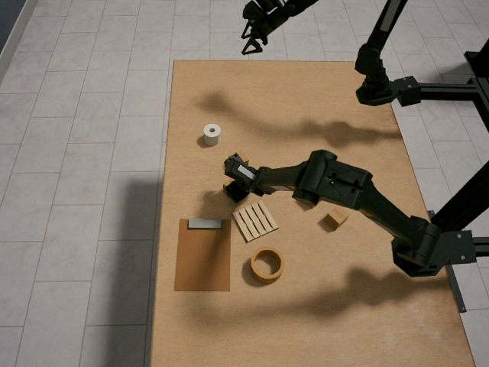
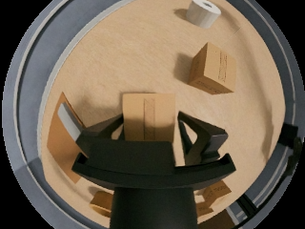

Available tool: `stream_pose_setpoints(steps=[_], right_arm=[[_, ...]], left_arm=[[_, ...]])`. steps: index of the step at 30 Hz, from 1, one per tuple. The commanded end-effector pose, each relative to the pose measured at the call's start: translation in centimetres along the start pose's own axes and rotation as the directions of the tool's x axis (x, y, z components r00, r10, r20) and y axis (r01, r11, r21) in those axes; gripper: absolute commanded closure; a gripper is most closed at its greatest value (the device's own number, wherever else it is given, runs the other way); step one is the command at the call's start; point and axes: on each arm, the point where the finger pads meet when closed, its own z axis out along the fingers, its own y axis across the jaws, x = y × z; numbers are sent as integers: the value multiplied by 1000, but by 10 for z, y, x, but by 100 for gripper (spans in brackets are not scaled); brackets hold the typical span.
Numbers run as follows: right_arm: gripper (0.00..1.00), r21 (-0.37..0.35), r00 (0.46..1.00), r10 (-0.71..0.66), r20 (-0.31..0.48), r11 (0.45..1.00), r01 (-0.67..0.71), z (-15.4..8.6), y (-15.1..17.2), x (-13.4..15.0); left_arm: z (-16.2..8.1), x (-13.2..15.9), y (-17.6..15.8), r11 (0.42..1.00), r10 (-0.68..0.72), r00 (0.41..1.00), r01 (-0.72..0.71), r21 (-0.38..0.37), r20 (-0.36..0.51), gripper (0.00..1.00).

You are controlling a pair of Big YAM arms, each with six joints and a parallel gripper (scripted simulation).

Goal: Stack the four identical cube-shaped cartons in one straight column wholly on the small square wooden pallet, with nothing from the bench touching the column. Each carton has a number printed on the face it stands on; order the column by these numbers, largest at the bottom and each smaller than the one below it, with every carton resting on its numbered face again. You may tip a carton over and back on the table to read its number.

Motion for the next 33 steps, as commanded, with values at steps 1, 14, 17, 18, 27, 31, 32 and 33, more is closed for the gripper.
stream_pose_setpoints(steps=[1,14,17,18,27,31,32,33], right_arm=[[0,8,999,-15,28,1000,15,-2,-4,-16],[0,8,999,-15,28,1000,15,-2,-4,-16],[0,8,999,-15,28,1000,15,-2,-4,-16],[0,8,999,-15,28,1000,15,-2,-4,-16],[0,8,999,-15,28,1000,15,-2,-4,-16],[0,8,999,-15,28,1000,15,-2,-4,-16],[0,8,999,-15,28,1000,15,-2,-4,-16],[0,8,999,-15,28,1000,15,-2,-4,-16]], left_arm=[[2,-17,17,1000,-6,999,6,-22,33,29],[-8,-19,9,1000,-7,999,8,-20,45,43],[-9,-20,10,1000,-8,999,9,-21,48,48],[-8,-18,8,1000,-7,999,8,-20,45,49],[-14,-21,4,1000,-1,999,2,-14,43,73],[-32,-22,-5,1000,1,1000,-1,-2,25,50],[-38,-25,-5,1000,1,1000,0,-2,25,50],[-44,-33,-3,1000,-1,999,1,-5,32,50]])
